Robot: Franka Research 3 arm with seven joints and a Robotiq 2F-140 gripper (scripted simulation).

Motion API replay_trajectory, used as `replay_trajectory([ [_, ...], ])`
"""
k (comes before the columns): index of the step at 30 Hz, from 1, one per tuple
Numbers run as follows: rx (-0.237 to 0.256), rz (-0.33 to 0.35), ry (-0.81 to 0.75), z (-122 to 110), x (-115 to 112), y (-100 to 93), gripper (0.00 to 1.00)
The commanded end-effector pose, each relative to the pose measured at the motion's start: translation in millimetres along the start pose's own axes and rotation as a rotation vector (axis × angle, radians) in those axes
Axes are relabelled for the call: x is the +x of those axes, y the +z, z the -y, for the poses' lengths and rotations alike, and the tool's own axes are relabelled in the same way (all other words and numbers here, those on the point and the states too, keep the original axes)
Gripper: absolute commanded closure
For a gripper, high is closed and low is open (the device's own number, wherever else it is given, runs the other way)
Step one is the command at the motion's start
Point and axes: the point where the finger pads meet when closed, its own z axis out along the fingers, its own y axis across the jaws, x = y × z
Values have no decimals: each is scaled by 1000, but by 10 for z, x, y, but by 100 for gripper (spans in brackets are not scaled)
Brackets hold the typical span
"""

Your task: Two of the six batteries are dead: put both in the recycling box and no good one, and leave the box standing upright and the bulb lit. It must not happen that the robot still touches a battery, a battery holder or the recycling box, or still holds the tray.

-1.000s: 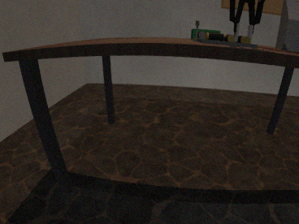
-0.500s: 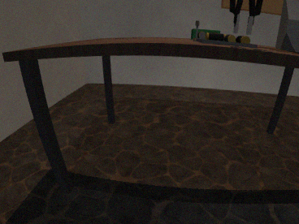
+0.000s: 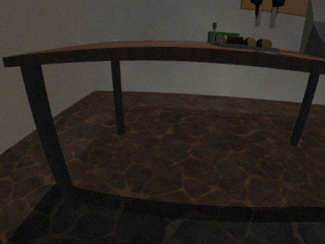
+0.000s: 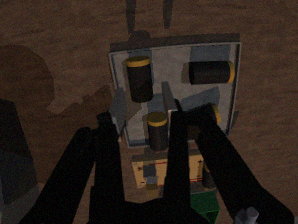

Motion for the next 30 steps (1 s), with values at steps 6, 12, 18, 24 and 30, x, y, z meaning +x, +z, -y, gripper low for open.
replay_trajectory([
  [6, 8, -5, 28, 25, 1, -303, 71],
  [12, 8, -5, 28, 24, 0, -508, 71],
  [18, 8, -5, 28, -43, -62, -507, 71],
  [24, 8, -5, 28, -512, -501, -501, 71],
  [30, 8, -5, 28, -859, -825, -497, 71],
])
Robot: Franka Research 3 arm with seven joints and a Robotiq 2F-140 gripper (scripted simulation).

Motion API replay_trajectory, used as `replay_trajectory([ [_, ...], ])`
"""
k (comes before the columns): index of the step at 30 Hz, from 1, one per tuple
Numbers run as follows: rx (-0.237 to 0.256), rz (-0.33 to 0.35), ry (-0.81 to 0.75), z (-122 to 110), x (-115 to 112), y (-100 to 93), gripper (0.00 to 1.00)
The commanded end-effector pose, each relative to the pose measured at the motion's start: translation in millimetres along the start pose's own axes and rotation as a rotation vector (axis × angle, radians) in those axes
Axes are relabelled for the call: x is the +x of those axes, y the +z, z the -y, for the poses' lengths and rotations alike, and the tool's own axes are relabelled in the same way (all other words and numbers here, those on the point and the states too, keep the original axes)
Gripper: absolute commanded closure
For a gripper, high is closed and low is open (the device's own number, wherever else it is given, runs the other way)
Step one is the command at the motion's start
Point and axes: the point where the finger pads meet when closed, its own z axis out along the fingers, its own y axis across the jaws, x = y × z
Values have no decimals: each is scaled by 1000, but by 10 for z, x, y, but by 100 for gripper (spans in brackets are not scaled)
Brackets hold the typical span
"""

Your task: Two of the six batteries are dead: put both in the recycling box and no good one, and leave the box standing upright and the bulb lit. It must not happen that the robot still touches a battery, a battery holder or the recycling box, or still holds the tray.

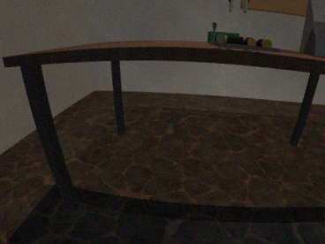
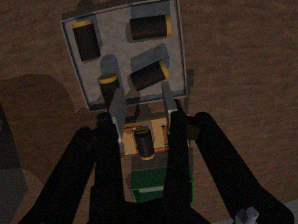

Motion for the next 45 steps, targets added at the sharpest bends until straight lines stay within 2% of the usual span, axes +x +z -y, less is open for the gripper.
replay_trajectory([
  [1, 6, 8, -32, -101, -112, -9, 71],
  [11, 6, 8, -41, -103, -113, -9, 71],
  [20, 6, 8, -177, -103, -113, -9, 71],
  [26, 7, 7, -458, -103, -113, -9, 71],
  [35, 10, 5, -1063, -103, -113, -9, 71],
  [37, 10, 5, -1063, -103, -113, -9, 71],
  [45, 11, 2, -1565, -103, -113, -9, 71],
])
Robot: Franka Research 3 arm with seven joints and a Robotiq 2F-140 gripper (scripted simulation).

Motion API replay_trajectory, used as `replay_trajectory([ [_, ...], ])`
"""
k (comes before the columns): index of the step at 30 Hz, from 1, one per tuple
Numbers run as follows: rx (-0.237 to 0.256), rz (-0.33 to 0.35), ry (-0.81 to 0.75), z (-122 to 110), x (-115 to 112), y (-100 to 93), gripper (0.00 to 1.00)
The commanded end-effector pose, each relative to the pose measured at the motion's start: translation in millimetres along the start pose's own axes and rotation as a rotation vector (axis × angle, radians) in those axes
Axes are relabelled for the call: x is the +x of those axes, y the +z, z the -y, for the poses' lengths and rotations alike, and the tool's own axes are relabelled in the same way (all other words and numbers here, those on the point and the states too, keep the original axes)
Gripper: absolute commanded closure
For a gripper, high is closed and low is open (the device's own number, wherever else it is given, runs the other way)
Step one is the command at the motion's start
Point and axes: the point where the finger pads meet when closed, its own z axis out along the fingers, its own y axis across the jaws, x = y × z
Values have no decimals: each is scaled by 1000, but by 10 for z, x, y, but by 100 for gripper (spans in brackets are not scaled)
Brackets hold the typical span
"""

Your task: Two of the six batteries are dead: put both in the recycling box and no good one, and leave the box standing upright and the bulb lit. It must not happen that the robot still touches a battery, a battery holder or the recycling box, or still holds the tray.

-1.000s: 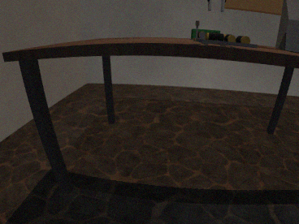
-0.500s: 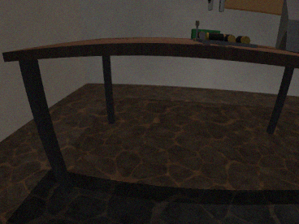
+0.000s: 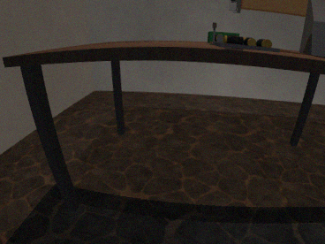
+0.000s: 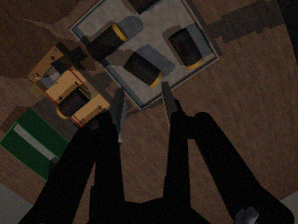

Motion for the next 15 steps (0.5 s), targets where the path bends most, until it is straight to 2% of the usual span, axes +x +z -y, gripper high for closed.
replay_trajectory([
  [1, 1, 0, -520, 5, -10, -3, 71],
  [7, 1, 0, -726, 5, -10, -3, 71],
  [15, 1, 0, -787, 5, -10, -3, 71],
])
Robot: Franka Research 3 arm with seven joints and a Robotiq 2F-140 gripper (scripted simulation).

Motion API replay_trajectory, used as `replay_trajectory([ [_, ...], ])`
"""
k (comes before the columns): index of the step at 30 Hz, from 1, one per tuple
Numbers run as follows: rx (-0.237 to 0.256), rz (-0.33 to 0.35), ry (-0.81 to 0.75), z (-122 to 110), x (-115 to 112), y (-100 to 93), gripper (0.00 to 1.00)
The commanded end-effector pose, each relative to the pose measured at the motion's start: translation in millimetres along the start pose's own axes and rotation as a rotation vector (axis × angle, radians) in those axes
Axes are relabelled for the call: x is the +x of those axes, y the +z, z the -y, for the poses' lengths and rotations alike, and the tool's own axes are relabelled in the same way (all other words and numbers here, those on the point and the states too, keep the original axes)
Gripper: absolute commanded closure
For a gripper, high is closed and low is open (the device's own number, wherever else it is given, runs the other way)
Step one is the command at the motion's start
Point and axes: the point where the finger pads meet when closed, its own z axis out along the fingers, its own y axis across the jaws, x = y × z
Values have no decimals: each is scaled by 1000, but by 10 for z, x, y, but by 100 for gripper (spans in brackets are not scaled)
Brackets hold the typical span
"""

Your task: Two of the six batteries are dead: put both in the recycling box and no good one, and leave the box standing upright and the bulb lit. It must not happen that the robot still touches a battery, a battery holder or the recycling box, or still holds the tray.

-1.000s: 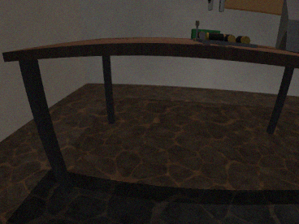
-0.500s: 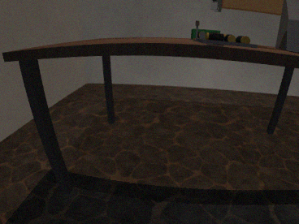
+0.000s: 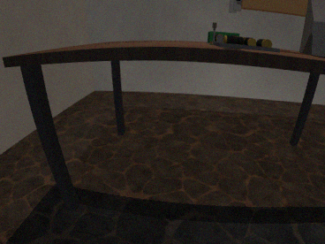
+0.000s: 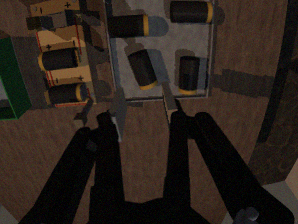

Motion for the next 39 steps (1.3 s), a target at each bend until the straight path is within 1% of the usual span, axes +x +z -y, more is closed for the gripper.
replay_trajectory([
  [1, 1, 0, -201, 9, -6, -4, 71],
  [7, 1, 0, -201, 9, -6, -4, 71],
  [9, 1, 0, -201, 10, -6, 40, 71],
  [11, 1, 0, -201, 10, -6, 40, 71],
  [12, 1, 0, -201, 10, -6, 118, 71],
  [16, 1, 0, -201, 10, -5, 599, 71],
  [17, 1, 0, -201, 10, -5, 672, 71],
  [18, 1, 0, -201, 10, -5, 705, 71],
  [39, 1, 0, -201, 10, -5, 711, 71],
])
